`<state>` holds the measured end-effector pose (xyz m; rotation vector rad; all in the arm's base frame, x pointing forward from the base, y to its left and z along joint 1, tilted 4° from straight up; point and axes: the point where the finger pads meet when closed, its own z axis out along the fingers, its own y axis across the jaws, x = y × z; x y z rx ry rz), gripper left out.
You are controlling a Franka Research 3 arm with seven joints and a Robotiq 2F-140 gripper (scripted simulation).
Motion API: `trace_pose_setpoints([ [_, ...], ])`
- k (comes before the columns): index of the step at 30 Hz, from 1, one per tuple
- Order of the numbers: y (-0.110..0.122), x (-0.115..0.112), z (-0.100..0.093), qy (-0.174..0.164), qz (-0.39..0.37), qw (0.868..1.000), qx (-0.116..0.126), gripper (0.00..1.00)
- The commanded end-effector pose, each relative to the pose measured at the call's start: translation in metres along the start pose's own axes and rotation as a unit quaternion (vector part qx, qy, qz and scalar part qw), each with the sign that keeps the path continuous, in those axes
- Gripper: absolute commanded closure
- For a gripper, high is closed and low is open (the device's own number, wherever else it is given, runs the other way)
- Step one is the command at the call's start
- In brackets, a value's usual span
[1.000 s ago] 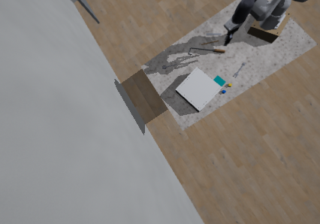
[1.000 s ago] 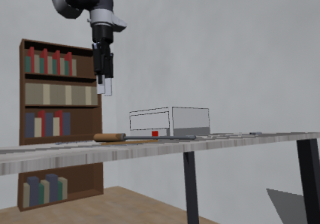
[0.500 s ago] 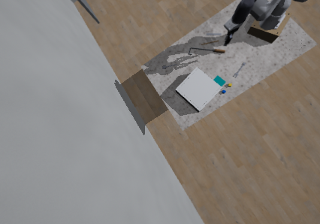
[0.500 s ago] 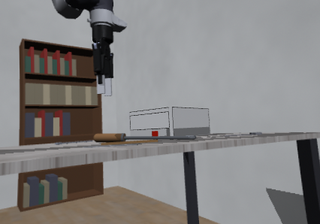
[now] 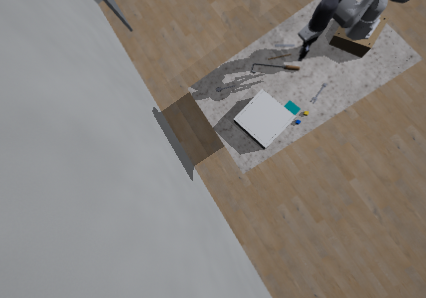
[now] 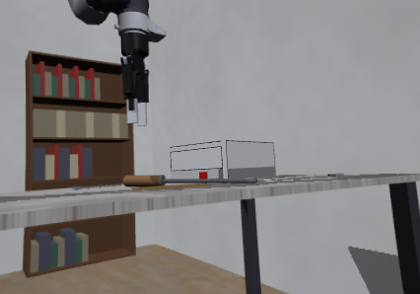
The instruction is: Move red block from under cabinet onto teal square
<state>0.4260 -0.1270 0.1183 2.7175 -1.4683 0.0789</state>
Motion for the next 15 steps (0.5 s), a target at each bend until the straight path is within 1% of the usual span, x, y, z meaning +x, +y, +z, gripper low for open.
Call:
trace_pose_setpoints([
  [1, 0.001, 0.0, 0.002, 0.001, 0.002, 1.0, -0.002, 0.66],
  [7, 0.001, 0.0, 0.007, 0.001, 0.002, 1.0, -0.002, 0.66],
  [14, 0.001, 0.0, 0.022, 0.001, 0.002, 1.0, -0.002, 0.66],
  [15, 0.001, 0.0, 0.022, 0.001, 0.002, 1.0, -0.002, 0.66],
])
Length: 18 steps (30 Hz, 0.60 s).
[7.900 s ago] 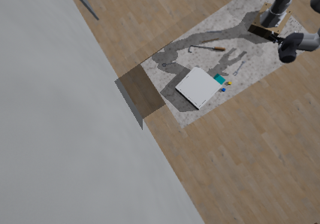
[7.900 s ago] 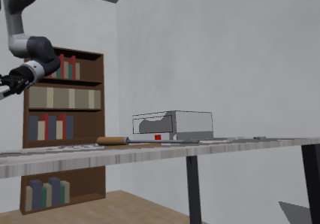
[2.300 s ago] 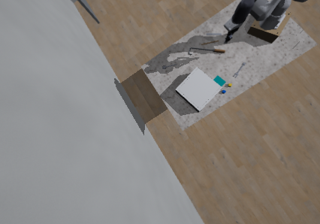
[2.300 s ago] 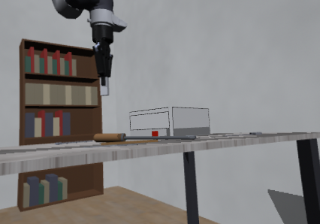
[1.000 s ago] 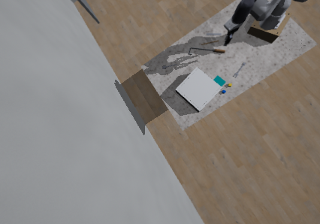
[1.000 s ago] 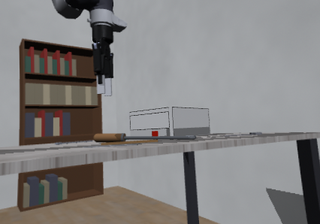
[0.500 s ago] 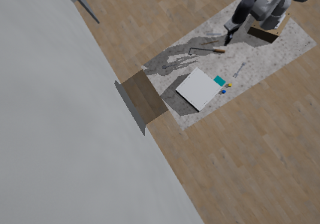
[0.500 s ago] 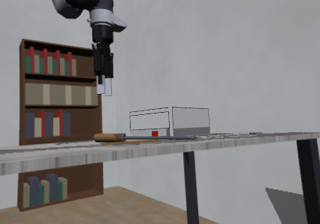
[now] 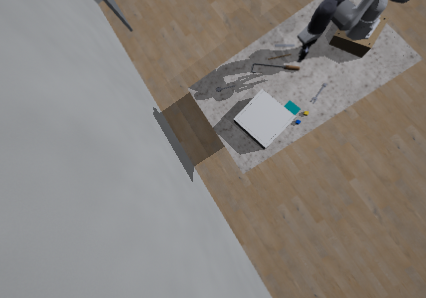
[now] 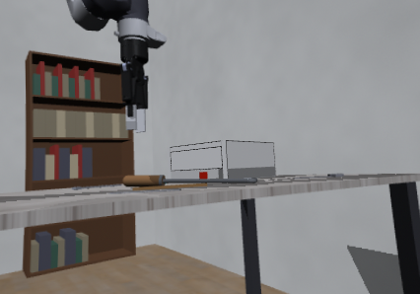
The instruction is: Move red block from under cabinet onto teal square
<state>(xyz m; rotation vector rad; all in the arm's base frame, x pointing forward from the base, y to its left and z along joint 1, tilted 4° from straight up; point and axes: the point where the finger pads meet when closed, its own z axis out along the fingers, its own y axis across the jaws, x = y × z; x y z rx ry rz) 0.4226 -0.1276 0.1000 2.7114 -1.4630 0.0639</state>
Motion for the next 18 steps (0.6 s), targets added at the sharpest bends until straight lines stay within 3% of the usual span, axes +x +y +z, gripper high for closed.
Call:
trace_pose_setpoints([
  [1, -0.002, 0.003, 0.004, 0.003, 0.003, 1.0, 0.004, 0.66],
  [16, -0.002, 0.003, 0.058, 0.003, 0.003, 1.0, 0.004, 0.66],
  [18, -0.002, 0.003, 0.058, 0.003, 0.003, 1.0, 0.004, 0.66],
])
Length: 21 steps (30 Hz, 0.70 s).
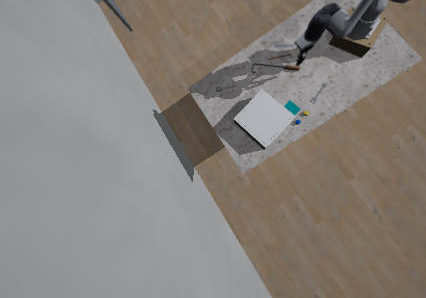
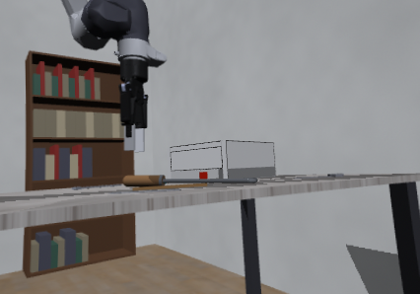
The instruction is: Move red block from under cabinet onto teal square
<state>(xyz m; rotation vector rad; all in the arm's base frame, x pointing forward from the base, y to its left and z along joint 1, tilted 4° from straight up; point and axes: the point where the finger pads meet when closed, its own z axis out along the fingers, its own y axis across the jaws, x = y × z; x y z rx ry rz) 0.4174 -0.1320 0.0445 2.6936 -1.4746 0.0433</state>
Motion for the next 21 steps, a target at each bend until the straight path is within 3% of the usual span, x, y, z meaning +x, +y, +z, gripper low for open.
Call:
trace_pose_setpoints([
  [1, -0.007, 0.005, 0.006, 0.007, -0.003, 1.0, 0.012, 0.66],
  [12, -0.008, 0.005, 0.037, 0.007, -0.003, 1.0, 0.012, 0.66],
  [21, -0.008, 0.006, 0.048, 0.007, -0.003, 1.0, 0.012, 0.66],
])
